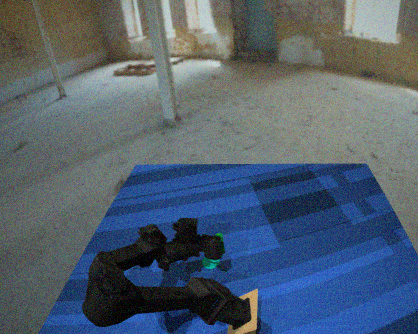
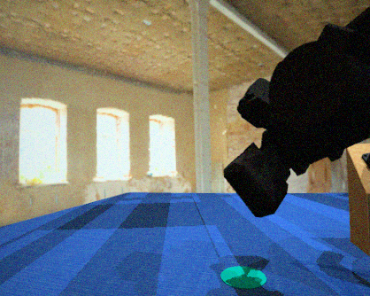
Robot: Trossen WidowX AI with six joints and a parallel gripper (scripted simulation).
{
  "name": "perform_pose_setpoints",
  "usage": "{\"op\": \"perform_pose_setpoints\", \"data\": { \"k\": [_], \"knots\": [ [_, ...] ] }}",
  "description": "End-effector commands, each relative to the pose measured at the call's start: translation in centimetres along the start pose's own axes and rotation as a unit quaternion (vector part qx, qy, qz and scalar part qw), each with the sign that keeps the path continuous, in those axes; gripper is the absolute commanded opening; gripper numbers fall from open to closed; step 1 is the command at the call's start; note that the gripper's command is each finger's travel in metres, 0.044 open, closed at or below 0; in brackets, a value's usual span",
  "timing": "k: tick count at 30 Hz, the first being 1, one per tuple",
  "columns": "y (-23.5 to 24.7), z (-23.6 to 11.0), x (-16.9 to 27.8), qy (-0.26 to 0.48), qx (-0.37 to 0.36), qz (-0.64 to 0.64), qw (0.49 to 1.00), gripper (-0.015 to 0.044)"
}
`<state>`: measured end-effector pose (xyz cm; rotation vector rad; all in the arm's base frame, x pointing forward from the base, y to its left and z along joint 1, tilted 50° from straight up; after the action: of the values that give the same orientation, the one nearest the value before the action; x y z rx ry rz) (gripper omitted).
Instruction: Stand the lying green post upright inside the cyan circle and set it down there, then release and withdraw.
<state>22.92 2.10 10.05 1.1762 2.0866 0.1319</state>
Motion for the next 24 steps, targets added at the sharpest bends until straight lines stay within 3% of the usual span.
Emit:
{"op": "perform_pose_setpoints", "data": {
  "k": [1,24],
  "knots": [
    [-0.10,-0.05,0.10,-0.010,-0.006,0.008,1.000,0.0023],
    [0.31,-0.87,-0.17,-0.064,-0.051,0.058,0.995,0.0023]
  ]
}}
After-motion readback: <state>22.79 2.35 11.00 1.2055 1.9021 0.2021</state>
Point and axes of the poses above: the point midway between the two fingers, 35 mm back from their tips, its own z axis out along the fingers, its own y axis across the jaws, x = y × z, the point moved 1 cm from there along -z, back along the fingers, and after that the axes turned 12 degrees about z, right-handed, at the moved point
